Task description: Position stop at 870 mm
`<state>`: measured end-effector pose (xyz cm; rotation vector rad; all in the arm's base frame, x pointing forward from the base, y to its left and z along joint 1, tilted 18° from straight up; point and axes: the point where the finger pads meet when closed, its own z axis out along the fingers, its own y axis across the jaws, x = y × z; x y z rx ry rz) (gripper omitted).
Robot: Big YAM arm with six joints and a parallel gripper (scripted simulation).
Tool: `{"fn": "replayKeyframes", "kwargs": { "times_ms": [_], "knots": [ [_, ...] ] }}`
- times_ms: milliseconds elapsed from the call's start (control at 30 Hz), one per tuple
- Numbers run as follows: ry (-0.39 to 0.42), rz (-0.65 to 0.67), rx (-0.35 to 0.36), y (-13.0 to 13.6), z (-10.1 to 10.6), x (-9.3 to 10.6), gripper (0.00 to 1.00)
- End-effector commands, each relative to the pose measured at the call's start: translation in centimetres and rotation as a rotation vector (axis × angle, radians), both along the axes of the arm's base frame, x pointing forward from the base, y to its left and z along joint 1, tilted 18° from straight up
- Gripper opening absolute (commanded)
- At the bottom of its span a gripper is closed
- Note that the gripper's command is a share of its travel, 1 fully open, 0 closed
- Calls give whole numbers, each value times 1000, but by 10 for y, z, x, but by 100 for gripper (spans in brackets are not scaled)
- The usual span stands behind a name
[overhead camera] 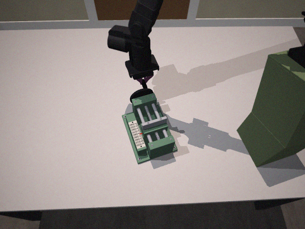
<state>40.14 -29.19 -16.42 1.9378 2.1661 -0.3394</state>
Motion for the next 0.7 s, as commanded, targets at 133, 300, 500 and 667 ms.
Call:
{"fn": "replayKeyframes", "kwargs": {
  "times_ms": [133,300,500,667],
  "knots": [
    [-66,21,-26,6,37,45,6],
    [-66,21,-26,6,37,46,6],
    [-67,21,-26,6,37,51,6],
    [-36,21,-10,11,17,50,6]
  ]
}}
